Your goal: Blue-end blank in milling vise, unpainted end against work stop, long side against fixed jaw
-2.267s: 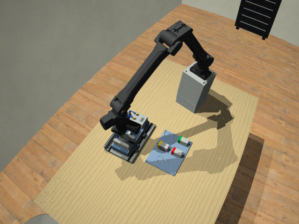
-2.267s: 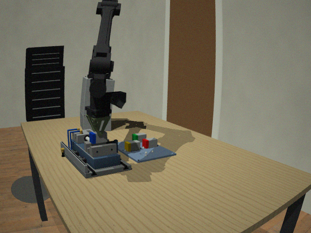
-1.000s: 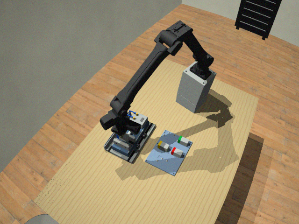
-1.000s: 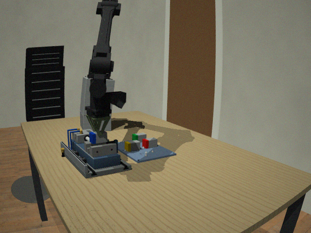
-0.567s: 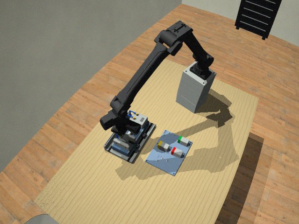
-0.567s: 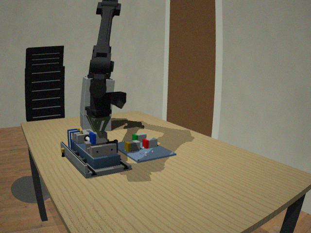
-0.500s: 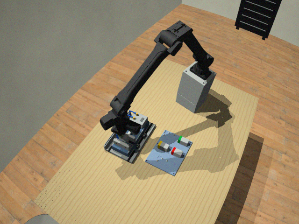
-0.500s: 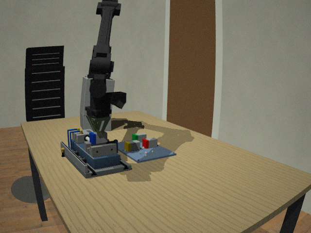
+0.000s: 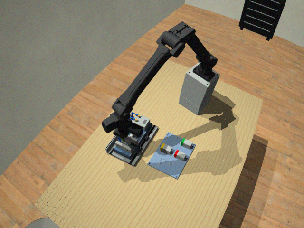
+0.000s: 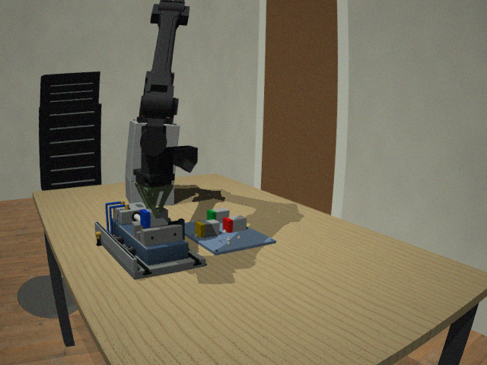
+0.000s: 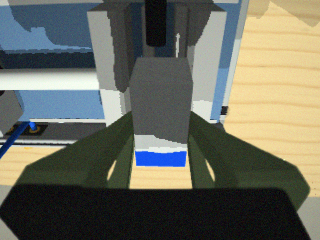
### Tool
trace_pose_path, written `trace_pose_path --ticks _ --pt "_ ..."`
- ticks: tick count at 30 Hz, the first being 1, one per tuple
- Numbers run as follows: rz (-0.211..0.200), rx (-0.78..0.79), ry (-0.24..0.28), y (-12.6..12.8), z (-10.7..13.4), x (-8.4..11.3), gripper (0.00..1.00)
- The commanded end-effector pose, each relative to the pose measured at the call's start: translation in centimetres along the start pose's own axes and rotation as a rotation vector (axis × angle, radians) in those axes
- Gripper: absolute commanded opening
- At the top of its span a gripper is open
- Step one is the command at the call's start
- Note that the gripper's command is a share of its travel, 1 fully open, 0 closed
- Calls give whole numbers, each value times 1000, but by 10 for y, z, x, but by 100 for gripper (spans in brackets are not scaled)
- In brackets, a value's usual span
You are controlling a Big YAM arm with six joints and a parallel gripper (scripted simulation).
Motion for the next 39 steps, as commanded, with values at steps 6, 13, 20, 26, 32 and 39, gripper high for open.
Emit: trace_pose_path --ticks 6,13,20,26,32,39 --pt "35 2 22 -21 8 0 0" --pt "35 1 22 -20 8 -3 0" --pt "34 2 21 -20 8 -5 0" --pt "33 1 21 -20 8 -7 0" --pt "34 1 21 -20 8 -8 0" --pt "33 1 21 -20 8 -9 0"
Point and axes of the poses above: the point where the finger pads meet when closed, its own x axis back along the fingers, its own y axis across the jaws, z = x × y, the point moved 7 cm from there along x, back along the fingers, and after that the axes turned 10 degrees about x, right-handed, at the moved point
